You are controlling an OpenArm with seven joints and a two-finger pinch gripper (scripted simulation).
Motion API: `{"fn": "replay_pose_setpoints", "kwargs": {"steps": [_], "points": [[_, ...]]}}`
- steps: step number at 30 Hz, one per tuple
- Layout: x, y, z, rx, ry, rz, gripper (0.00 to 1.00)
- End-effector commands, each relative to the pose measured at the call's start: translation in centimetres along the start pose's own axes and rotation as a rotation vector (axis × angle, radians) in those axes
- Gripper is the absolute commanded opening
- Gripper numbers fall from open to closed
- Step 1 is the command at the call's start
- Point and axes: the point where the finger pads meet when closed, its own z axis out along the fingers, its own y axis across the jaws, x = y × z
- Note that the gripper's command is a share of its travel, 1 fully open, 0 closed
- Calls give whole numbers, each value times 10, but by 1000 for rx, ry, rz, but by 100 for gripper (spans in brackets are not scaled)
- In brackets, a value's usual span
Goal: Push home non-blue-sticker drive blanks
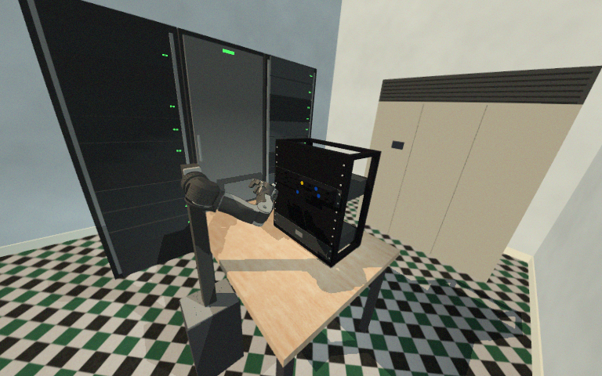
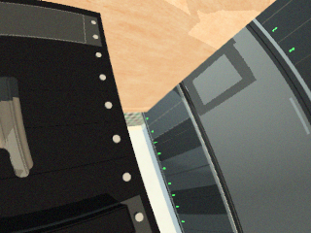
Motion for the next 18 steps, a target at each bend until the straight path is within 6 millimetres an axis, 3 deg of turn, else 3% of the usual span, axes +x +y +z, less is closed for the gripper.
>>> {"fn": "replay_pose_setpoints", "kwargs": {"steps": [1,10,18], "points": [[-4,1,-1,0,-21,9,100],[-17,8,-7,-22,-99,67,100],[-41,13,-26,-50,-253,191,100]]}}
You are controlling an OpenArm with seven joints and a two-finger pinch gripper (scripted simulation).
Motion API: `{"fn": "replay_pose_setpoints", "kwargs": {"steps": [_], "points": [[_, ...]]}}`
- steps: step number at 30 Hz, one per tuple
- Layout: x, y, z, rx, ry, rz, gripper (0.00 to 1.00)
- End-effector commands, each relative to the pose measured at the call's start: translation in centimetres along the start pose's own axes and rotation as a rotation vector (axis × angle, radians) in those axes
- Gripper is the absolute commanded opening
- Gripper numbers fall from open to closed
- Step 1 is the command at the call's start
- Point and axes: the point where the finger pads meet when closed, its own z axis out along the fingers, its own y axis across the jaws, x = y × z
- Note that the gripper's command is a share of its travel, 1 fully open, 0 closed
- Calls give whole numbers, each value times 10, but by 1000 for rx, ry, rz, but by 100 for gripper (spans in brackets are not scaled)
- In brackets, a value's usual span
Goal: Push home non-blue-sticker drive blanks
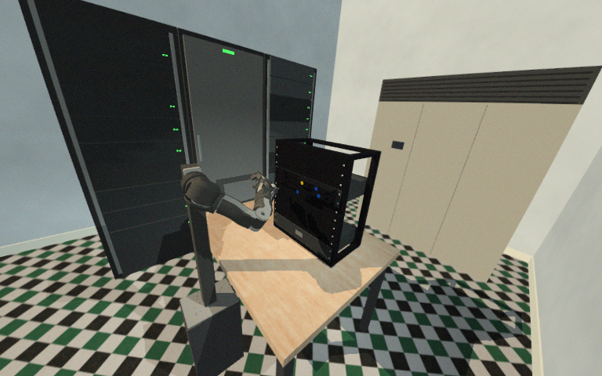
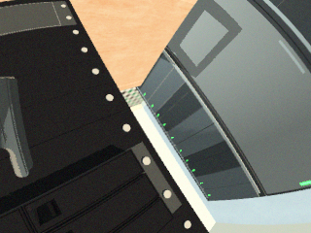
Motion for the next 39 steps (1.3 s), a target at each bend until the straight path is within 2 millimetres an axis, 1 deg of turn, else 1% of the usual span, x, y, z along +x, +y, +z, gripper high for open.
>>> {"fn": "replay_pose_setpoints", "kwargs": {"steps": [1,3,5,9,14,20,22,28,36,37,39], "points": [[-9,1,-4,5,-47,34,100],[-18,2,-10,2,-97,75,100],[-18,2,-10,2,-97,75,100],[-35,0,-27,0,-204,167,100],[-56,-8,-56,12,-346,293,100],[-74,-26,-101,46,-517,447,100],[-74,-26,-101,46,-517,447,100],[-81,-48,-151,98,-675,588,100],[-76,-70,-214,179,-847,735,100],[-74,-72,-221,189,-864,749,100],[-74,-72,-221,189,-864,749,100]]}}
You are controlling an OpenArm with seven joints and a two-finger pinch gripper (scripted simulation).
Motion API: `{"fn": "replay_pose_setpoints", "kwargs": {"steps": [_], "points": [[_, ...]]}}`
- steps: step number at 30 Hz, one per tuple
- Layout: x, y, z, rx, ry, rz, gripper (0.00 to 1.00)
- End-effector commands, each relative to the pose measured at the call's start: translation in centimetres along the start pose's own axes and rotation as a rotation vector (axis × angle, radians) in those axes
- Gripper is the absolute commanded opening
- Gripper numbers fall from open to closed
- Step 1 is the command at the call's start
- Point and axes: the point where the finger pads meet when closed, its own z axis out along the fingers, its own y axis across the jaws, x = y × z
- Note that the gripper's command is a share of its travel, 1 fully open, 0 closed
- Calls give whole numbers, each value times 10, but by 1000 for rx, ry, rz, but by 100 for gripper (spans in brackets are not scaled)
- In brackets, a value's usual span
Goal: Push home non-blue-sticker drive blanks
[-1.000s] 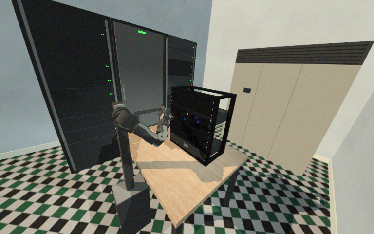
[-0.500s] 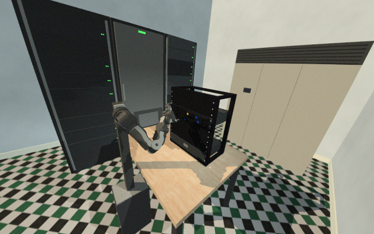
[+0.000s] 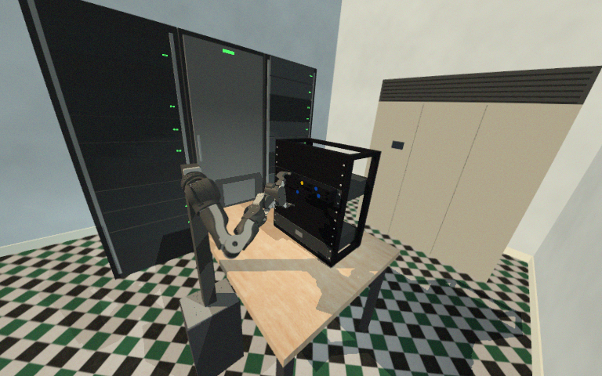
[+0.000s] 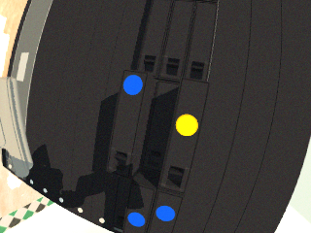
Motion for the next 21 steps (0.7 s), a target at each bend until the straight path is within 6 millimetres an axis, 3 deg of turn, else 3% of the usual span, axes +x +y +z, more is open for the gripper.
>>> {"fn": "replay_pose_setpoints", "kwargs": {"steps": [1,10,21], "points": [[-6,-1,-5,9,-22,22,100],[-39,-9,-38,61,-150,91,100],[-52,-13,-55,88,-206,118,100]]}}
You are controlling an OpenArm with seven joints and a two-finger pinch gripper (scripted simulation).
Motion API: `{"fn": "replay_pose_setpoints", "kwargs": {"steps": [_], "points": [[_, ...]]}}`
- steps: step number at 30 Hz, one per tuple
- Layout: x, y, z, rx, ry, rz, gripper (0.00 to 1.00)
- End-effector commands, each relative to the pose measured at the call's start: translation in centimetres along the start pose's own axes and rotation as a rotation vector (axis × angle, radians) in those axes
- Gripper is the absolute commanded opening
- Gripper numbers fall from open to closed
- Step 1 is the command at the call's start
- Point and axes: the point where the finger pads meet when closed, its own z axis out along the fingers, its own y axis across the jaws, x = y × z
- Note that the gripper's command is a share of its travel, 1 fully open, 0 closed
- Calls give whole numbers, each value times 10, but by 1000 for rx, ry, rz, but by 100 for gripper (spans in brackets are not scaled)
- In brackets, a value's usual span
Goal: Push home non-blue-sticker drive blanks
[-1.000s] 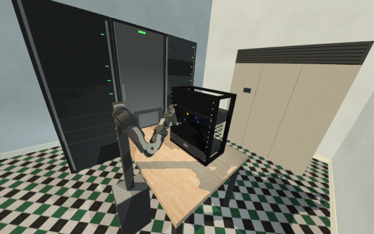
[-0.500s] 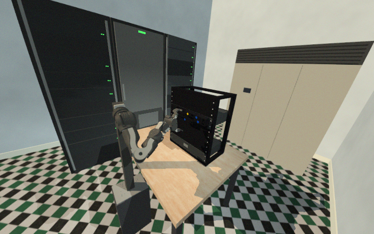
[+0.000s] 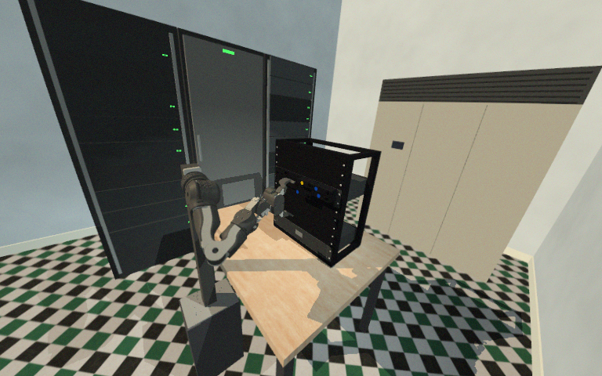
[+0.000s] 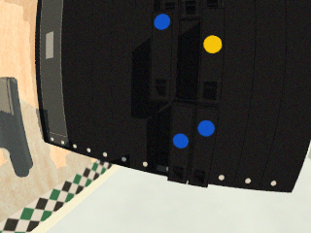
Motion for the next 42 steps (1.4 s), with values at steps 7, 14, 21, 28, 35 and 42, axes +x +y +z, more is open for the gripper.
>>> {"fn": "replay_pose_setpoints", "kwargs": {"steps": [7,14,21,28,35,42], "points": [[-3,0,-3,5,-10,8,100],[-3,0,-3,5,-10,8,100],[-3,0,-3,5,-10,8,100],[-3,0,-3,5,-10,8,100],[-3,0,-3,5,-10,8,100],[2,0,4,9,-11,10,100]]}}
